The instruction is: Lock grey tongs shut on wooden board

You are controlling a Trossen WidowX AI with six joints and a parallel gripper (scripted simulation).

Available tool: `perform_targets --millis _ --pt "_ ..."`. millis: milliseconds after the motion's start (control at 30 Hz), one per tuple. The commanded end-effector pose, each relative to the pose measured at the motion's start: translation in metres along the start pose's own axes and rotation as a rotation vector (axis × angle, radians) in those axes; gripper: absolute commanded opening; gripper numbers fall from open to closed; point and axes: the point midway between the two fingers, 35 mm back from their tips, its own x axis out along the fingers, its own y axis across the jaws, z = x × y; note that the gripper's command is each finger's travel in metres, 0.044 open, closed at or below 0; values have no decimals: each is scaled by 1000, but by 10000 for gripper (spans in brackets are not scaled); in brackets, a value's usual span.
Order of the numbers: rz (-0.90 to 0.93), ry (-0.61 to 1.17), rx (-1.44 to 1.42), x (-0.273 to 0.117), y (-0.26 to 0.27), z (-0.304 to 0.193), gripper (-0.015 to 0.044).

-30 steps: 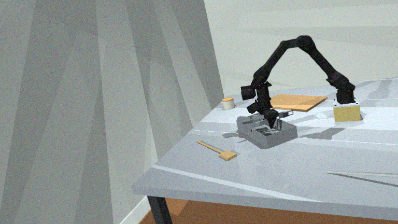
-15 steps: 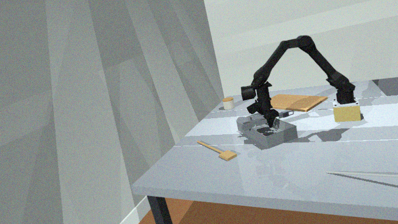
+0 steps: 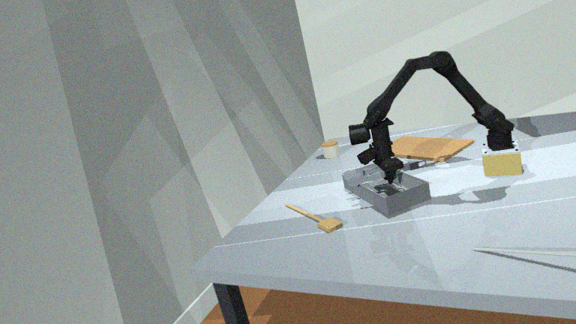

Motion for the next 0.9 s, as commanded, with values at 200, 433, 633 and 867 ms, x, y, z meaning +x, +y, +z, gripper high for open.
perform_targets --millis 200,433,633,867 --pt "-2 -1 0 0 0 0 122" --pt "-2 -1 0 0 0 0 75" --pt "-2 -1 0 0 0 0 35" --pt "-2 -1 0 0 0 0 -90"
